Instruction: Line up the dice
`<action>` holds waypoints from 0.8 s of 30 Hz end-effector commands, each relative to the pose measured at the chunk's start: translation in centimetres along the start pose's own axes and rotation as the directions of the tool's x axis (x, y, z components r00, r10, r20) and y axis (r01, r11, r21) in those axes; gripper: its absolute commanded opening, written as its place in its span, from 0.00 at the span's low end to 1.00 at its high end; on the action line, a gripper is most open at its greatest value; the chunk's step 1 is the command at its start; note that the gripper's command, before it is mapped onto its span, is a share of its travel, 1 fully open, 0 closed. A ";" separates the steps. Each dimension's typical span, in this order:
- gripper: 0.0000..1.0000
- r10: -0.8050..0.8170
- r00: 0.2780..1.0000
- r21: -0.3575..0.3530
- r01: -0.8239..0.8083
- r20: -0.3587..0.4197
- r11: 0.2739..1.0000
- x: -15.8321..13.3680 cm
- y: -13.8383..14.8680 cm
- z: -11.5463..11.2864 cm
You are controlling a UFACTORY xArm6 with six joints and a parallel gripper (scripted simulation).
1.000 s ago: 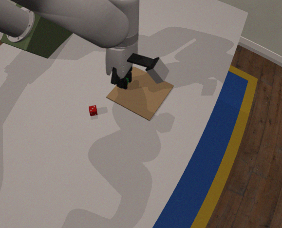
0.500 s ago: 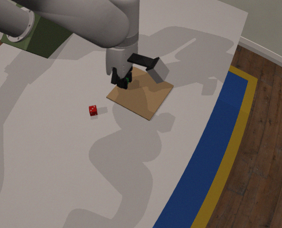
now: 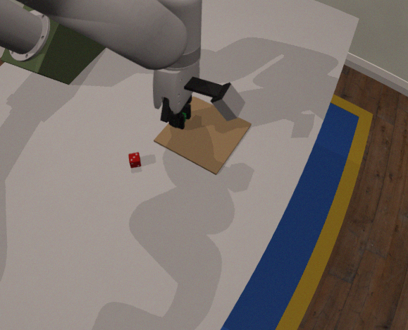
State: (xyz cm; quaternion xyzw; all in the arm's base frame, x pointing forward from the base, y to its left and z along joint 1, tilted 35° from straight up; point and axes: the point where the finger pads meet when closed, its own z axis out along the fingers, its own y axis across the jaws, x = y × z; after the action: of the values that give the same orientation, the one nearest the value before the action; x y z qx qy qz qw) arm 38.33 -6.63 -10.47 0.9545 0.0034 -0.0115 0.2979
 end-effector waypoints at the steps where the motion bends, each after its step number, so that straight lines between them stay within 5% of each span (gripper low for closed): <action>1: 0.15 0.001 1.000 0.001 -0.001 -0.003 1.000 0.1 0.0 -0.1; 24: 0.15 0.001 1.000 0.001 -0.001 -0.003 1.000 0.1 0.0 0.3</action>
State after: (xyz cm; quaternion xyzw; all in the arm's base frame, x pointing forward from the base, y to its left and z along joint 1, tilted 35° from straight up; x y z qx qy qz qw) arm 38.32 -6.83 -10.77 0.9545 0.0034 -0.0115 0.2979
